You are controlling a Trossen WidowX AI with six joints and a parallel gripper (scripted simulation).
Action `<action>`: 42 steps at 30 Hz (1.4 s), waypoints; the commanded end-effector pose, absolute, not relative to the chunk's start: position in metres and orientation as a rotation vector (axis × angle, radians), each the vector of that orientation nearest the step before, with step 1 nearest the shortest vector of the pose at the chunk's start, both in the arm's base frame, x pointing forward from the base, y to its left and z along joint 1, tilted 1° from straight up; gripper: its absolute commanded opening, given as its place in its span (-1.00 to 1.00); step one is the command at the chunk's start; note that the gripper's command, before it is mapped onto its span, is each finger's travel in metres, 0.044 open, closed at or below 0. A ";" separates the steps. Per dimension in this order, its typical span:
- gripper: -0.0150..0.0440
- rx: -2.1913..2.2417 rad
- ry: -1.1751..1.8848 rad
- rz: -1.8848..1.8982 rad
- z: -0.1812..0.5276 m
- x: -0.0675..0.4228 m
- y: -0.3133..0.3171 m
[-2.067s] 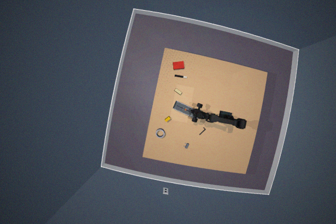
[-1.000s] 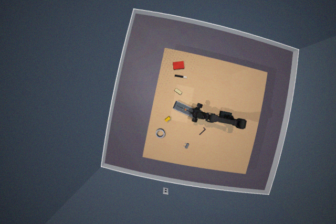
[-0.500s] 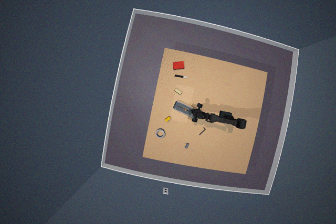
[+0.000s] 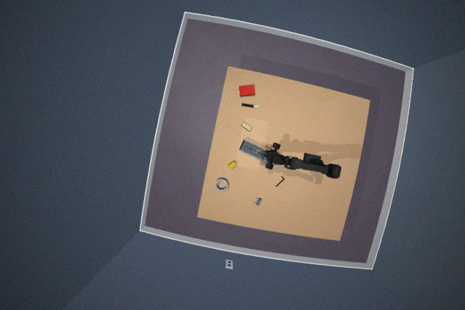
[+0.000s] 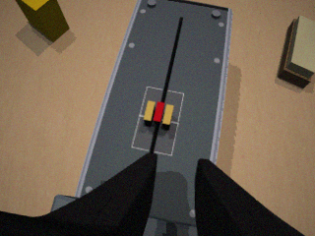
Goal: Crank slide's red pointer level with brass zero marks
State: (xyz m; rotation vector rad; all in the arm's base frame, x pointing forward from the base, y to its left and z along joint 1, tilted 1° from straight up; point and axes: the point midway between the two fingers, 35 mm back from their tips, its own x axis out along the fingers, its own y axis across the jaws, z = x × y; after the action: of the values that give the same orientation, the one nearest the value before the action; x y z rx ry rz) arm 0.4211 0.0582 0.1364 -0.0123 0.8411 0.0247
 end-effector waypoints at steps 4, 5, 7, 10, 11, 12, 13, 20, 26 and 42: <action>0.40 -0.013 0.841 0.024 0.136 0.421 0.058; 0.49 -0.013 0.841 0.024 0.136 0.421 0.058; 0.67 -0.013 0.841 0.024 0.136 0.421 0.058; 0.93 -0.013 0.840 0.025 0.141 0.421 0.058; 1.00 -0.013 0.840 0.025 0.146 0.422 0.059; 1.00 -0.012 0.840 0.026 0.153 0.422 0.059; 1.00 -0.012 0.839 0.026 0.159 0.422 0.059; 1.00 -0.012 0.841 0.025 0.188 0.420 0.058; 1.00 -0.012 0.841 0.025 0.188 0.420 0.058; 1.00 -0.012 0.841 0.025 0.188 0.420 0.058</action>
State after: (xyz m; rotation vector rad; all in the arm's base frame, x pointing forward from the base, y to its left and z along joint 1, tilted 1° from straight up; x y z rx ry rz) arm 0.4204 0.0582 0.1877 -0.0130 0.8408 0.0246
